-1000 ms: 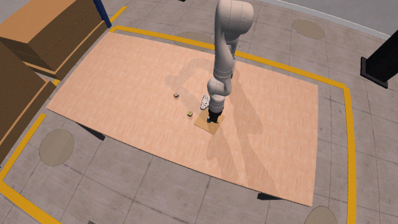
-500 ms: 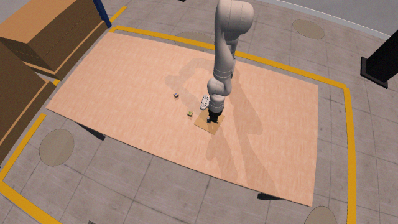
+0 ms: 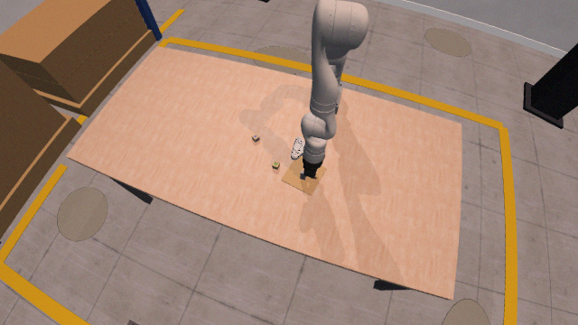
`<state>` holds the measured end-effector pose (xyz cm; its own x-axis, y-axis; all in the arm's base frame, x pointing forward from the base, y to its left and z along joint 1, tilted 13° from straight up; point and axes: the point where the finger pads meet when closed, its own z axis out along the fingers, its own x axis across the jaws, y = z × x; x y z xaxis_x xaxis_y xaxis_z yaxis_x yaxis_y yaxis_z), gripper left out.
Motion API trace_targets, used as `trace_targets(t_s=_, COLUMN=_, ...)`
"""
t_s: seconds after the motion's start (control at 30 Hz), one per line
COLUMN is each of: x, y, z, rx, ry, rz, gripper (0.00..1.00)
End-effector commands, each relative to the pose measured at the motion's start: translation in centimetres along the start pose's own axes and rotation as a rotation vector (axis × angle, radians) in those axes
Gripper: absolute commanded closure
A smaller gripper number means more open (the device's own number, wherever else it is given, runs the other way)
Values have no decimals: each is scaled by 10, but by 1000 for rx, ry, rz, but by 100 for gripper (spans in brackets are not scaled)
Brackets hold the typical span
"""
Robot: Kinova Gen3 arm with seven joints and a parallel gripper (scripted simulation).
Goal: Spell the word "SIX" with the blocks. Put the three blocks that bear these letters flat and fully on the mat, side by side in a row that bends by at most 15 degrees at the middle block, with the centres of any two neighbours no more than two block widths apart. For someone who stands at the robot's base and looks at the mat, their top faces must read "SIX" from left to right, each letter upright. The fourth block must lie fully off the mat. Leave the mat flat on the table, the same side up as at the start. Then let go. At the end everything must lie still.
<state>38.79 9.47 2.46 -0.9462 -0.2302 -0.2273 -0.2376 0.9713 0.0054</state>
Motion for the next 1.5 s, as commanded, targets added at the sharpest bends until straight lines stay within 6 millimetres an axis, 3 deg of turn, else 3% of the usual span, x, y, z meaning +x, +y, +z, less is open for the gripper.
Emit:
trace_targets(t_s=0.0, x=0, y=0, z=0, rx=0, ry=-1, rz=0, gripper=21)
trace_targets(t_s=0.33, x=0, y=0, z=-9, rx=0, ry=-1, rz=0, gripper=21)
trace_targets(t_s=0.83, x=0, y=0, z=-74, rx=0, ry=-1, rz=0, gripper=21)
trace_targets(t_s=1.23, x=0, y=0, z=-90, rx=0, ry=-1, rz=0, gripper=21)
trace_targets(t_s=1.27, x=0, y=0, z=-90, rx=0, ry=-1, rz=0, gripper=0)
trace_targets(t_s=1.47, x=0, y=0, z=-90, rx=0, ry=-1, rz=0, gripper=0)
